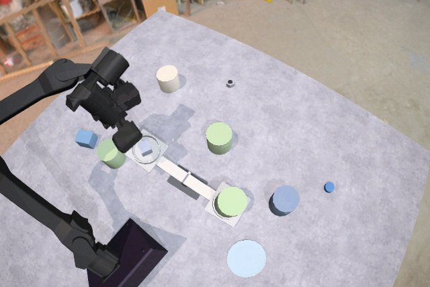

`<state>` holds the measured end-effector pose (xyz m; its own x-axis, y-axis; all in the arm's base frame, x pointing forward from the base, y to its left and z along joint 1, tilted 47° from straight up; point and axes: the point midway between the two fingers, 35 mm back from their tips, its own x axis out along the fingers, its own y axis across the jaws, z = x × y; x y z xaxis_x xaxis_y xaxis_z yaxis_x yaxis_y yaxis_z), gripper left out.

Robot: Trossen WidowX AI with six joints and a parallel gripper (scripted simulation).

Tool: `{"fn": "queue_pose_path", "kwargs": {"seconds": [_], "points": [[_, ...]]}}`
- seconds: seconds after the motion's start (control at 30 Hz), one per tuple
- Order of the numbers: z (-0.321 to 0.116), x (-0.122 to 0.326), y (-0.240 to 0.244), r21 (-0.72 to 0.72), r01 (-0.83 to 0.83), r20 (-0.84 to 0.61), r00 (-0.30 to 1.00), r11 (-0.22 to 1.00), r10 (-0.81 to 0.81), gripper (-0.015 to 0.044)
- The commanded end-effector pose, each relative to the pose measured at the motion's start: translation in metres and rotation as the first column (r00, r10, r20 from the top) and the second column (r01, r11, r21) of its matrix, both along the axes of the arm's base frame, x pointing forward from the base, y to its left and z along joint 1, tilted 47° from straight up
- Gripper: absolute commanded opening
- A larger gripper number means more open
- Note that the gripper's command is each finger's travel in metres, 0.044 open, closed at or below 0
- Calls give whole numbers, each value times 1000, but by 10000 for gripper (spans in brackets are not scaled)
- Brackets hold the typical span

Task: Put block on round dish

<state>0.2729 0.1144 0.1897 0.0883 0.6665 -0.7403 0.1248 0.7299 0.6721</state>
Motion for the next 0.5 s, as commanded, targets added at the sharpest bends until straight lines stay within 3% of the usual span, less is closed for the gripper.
{"fn": "queue_pose_path", "kwargs": {"seconds": [0.0,0.47], "points": [[-4,5,-4,-19,-60,48,997,998,60,260],[-15,6,-16,-85,-416,288,860,906,422,260]]}}
